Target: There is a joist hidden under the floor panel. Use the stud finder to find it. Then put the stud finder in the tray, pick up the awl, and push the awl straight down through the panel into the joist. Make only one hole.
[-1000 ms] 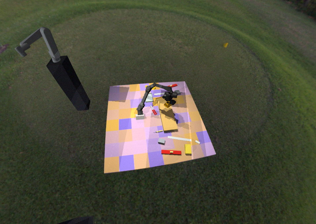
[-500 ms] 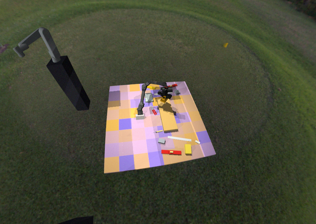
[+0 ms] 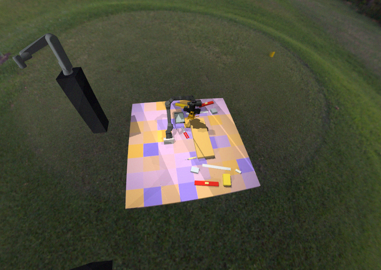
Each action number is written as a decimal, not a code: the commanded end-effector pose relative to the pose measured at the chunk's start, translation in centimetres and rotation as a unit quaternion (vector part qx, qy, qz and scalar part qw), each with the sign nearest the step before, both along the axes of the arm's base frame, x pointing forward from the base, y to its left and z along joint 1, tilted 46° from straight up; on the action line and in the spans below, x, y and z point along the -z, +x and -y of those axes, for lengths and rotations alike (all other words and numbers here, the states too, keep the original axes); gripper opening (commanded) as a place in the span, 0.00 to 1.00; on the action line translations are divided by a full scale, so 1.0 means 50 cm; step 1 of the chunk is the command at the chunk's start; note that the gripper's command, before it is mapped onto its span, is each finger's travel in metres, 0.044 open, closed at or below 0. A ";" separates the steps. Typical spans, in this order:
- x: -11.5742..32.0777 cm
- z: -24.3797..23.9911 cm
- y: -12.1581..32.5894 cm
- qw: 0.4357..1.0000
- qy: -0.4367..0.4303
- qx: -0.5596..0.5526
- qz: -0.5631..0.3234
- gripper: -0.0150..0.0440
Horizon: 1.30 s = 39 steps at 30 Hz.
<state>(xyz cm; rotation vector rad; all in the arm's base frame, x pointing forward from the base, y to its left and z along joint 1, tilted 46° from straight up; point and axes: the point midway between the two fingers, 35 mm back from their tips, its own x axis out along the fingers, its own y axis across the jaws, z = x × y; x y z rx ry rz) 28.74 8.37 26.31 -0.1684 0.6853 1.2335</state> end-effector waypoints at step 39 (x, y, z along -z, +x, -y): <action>-0.062 -0.151 -0.265 0.974 0.034 -0.172 0.142 0.25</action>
